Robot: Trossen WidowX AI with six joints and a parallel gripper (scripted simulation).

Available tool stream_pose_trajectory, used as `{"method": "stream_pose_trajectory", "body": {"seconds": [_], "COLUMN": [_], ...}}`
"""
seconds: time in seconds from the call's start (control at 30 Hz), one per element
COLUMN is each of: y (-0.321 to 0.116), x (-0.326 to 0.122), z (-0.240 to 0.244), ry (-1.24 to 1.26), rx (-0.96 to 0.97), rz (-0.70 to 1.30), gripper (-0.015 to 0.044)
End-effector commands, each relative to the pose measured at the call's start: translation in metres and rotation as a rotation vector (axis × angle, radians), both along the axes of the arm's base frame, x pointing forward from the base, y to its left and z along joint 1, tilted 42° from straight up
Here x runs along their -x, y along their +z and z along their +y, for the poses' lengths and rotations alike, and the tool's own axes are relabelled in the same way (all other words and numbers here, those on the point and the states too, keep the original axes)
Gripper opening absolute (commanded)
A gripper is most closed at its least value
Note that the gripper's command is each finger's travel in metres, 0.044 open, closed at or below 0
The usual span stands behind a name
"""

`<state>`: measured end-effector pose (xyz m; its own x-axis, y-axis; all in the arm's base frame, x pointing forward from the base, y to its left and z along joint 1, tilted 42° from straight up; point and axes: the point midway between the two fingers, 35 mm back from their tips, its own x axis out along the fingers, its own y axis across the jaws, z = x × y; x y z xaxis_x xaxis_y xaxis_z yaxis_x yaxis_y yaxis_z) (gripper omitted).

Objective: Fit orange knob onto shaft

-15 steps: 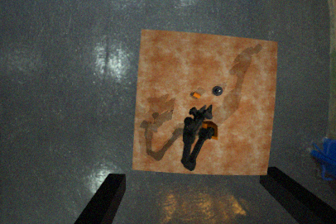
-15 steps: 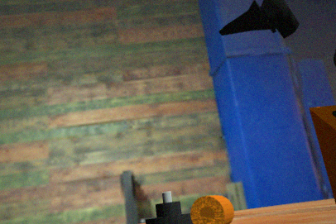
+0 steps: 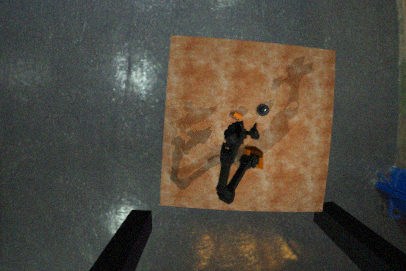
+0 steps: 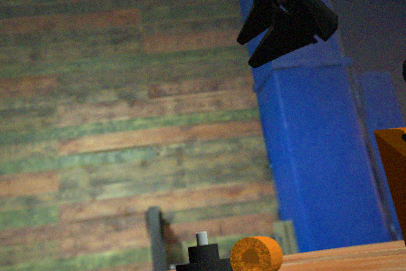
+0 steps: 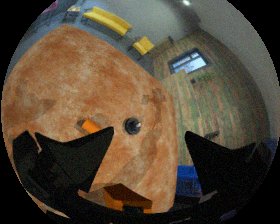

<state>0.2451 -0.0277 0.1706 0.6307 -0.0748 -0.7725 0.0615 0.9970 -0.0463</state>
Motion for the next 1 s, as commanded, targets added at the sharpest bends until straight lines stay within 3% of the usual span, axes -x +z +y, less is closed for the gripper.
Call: {"method": "stream_pose_trajectory", "body": {"seconds": [0.0, 0.43, 0.8, 0.97], "y": [-0.031, -0.075, -0.108, -0.112], "x": [-0.030, -0.045, -0.050, -0.053], "z": [0.045, 0.091, 0.122, 0.123], "ry": [-0.512, -1.143, -1.737, -1.812], "rx": [-0.564, -0.835, -0.853, -0.848], "rz": [0.295, 0.667, 0.872, 0.882], "gripper": [0.0440, 0.0440, 0.0440, 0.0440]}}
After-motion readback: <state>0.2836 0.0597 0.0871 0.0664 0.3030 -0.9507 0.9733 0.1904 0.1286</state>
